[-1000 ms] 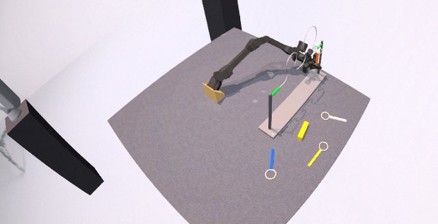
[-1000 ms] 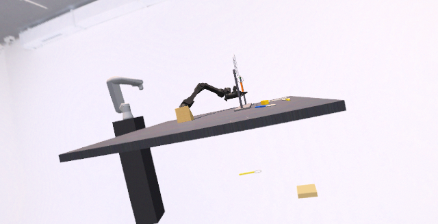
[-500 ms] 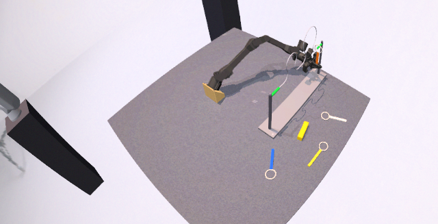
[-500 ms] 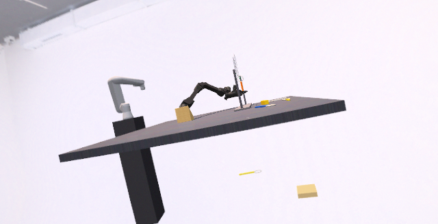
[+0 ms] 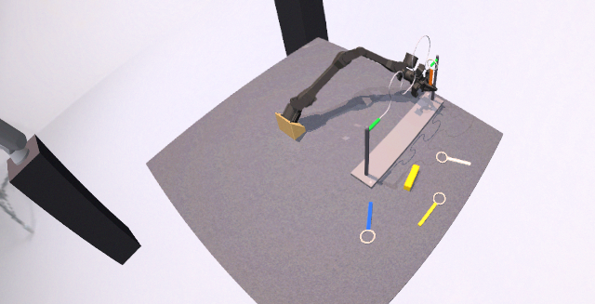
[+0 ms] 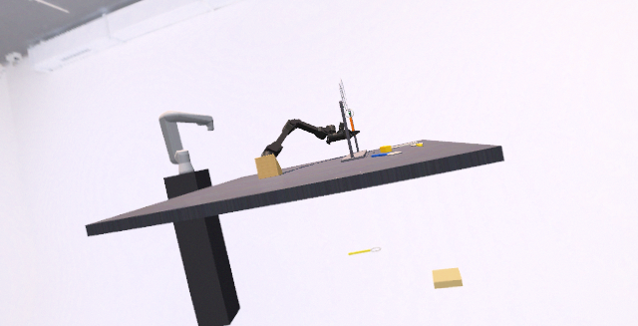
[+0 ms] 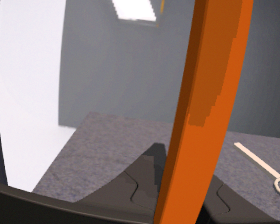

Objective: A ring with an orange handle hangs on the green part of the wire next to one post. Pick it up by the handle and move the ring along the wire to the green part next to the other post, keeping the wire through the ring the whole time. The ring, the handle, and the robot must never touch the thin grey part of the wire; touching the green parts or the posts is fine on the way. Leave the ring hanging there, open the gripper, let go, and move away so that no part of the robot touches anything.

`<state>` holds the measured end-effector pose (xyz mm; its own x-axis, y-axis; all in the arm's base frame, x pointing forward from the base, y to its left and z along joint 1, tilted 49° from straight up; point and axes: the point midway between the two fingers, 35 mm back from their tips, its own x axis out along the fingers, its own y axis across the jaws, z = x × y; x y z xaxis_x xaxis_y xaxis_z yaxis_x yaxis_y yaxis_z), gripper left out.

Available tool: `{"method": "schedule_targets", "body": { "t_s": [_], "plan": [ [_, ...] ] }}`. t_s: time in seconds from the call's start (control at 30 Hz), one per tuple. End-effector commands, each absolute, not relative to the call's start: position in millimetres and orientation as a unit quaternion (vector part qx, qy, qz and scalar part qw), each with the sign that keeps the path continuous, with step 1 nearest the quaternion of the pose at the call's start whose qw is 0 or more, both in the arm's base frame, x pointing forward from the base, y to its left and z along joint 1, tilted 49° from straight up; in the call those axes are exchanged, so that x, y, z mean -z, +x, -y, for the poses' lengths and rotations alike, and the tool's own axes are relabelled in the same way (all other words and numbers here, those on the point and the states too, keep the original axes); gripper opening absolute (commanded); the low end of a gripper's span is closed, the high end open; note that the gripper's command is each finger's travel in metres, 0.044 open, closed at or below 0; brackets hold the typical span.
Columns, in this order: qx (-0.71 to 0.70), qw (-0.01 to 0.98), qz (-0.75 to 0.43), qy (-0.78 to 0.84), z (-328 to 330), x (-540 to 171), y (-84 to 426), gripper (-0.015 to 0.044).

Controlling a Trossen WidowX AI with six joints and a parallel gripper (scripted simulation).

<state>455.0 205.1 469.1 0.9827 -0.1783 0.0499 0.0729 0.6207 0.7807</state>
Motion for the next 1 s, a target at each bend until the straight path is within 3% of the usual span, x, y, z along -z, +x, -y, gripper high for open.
{"method": "schedule_targets", "body": {
  "t_s": [0.0,0.97],
  "plan": [
    [0.068,0.899,0.06,0.428,-205.3,-469.1,454.9,-0.015],
    [-0.024,0.893,-0.136,0.428,-192.8,-451.7,398.5,-0.015]
  ]
}}
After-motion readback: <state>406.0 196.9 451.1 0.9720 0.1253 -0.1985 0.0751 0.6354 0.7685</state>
